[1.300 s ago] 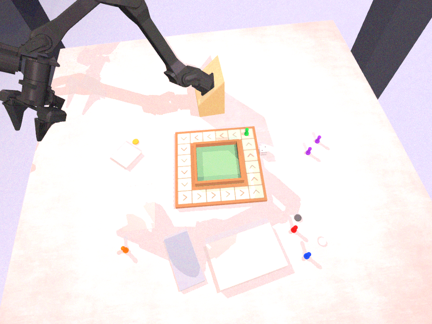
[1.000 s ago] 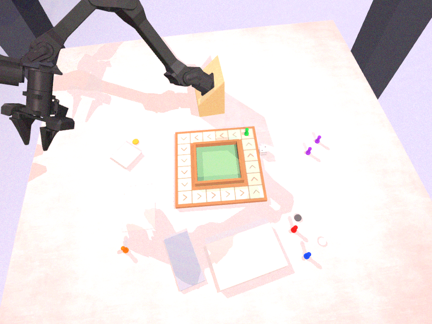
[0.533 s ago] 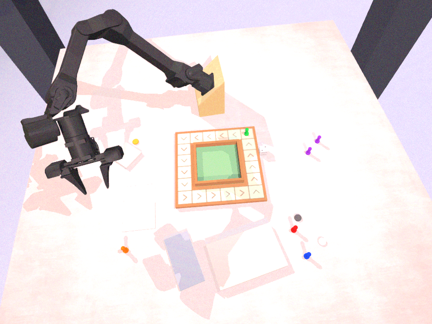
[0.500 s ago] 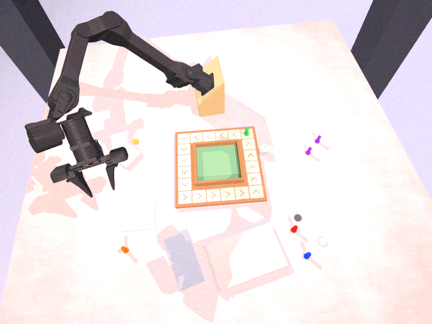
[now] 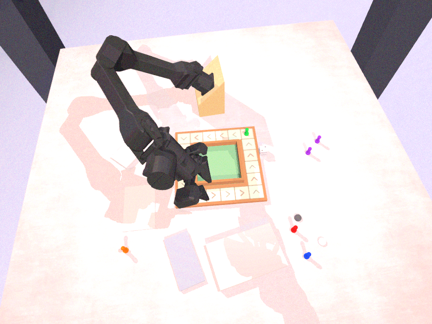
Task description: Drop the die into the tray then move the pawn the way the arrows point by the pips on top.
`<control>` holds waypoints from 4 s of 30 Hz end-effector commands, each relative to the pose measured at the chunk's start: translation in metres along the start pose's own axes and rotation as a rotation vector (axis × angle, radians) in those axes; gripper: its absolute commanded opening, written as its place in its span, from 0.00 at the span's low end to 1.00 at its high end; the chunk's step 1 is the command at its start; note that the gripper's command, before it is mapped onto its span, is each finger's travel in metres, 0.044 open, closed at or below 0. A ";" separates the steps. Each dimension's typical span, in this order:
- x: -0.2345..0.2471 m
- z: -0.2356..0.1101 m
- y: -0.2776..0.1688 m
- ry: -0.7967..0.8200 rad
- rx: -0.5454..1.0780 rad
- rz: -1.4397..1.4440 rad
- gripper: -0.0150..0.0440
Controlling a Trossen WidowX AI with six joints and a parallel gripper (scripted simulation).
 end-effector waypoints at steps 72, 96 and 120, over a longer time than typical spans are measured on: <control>-0.218 0.153 -0.140 -0.602 -0.179 -1.633 0.50; -0.190 0.076 -0.196 -0.596 -0.171 -1.634 0.25; -0.164 0.045 -0.165 -0.656 -0.037 -2.048 0.25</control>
Point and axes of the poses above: the point midway between the two fingers, 35 mm back from their tips, its own z axis out along the fingers, its own x axis across the jaws, y = z × x, the point moved 2 cm from there along -z, back along the fingers, and after that the axes turned 3 degrees about -z, right-handed, at the moved point
